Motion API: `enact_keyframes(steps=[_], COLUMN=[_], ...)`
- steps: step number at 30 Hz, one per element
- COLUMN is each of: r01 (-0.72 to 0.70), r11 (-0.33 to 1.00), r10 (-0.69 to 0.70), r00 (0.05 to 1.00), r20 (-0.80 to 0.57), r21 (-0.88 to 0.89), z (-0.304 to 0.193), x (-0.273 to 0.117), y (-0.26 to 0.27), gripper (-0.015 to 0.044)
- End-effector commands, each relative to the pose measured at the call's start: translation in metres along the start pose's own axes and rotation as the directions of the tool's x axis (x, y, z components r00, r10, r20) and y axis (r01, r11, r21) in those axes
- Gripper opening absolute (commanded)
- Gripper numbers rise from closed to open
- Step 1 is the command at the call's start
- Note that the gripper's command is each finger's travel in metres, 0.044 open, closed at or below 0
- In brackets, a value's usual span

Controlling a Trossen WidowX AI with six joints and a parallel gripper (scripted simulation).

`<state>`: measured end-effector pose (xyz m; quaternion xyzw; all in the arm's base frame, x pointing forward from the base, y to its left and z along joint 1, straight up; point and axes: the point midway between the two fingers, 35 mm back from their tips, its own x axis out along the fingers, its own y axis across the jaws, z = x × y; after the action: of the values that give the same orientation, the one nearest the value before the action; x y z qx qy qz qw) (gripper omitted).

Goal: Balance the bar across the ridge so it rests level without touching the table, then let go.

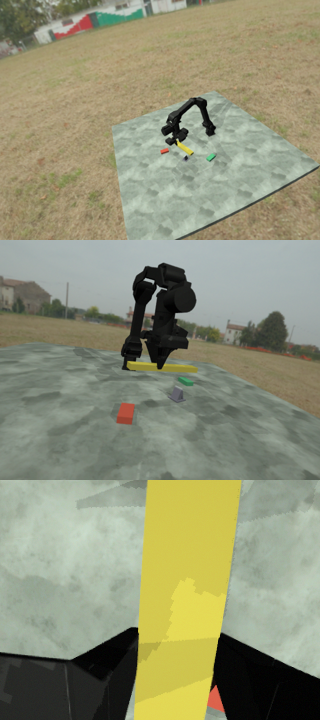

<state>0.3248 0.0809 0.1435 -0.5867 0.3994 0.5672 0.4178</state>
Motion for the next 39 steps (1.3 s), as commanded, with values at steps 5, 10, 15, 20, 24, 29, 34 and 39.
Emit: enact_keyframes(steps=[5,10,15,20,24,29,34,39], r01=[-0.003,-0.002,-0.001,-0.001,-0.001,-0.001,-0.001,-0.001], r11=[0.992,0.983,0.980,0.980,0.980,0.980,0.980,0.980], r10=[0.004,0.004,0.003,0.003,0.003,0.003,0.003,0.003], r00=[1.000,1.000,1.000,1.000,1.000,1.000,1.000,1.000], r20=[0.007,0.009,0.009,0.009,0.010,0.010,0.010,0.009], r21=[-0.126,-0.186,-0.200,-0.200,-0.200,-0.200,-0.200,-0.201], z=[0.031,0.048,0.052,0.053,0.053,0.053,0.053,0.053], x=[0.001,0.001,0.001,0.008,0.014,0.022,0.031,0.039], y=[-0.011,-0.018,-0.021,-0.022,-0.023,-0.023,-0.023,-0.023], gripper=[0.0000,0.0000,0.0000,0.0000,0.0000,0.0000,0.0000,0.0000])
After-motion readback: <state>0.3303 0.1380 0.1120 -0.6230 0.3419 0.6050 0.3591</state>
